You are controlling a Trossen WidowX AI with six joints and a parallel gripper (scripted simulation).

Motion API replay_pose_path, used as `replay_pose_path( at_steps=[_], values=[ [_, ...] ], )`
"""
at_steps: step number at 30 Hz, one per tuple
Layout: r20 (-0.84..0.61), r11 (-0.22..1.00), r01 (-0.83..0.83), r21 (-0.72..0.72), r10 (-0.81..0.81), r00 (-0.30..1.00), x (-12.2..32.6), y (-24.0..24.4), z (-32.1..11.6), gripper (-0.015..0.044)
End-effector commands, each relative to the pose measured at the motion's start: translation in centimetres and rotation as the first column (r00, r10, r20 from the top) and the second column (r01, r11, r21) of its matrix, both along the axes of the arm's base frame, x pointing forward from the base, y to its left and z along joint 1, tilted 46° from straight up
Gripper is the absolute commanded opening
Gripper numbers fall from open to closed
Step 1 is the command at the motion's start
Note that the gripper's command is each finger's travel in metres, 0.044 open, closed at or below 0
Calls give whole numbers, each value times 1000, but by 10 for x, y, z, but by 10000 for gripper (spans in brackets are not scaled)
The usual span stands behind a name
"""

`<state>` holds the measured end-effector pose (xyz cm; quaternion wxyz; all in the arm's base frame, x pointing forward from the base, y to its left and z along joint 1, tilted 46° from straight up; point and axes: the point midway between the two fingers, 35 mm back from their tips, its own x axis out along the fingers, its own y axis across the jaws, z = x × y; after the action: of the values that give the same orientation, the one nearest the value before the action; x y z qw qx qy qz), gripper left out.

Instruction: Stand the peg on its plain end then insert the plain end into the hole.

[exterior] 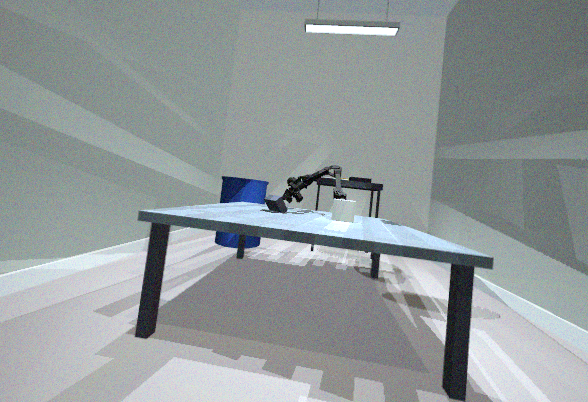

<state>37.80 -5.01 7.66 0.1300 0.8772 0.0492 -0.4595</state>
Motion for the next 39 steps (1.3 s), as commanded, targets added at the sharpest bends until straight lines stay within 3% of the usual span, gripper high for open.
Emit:
replay_pose_path(
  at_steps=[1,39],
  values=[
    [-5,1000,4,3,-4,1000,2,0,-4,0],
    [0,1000,1,-1,-1,1000,8,-1,-12,0]
  ],
)
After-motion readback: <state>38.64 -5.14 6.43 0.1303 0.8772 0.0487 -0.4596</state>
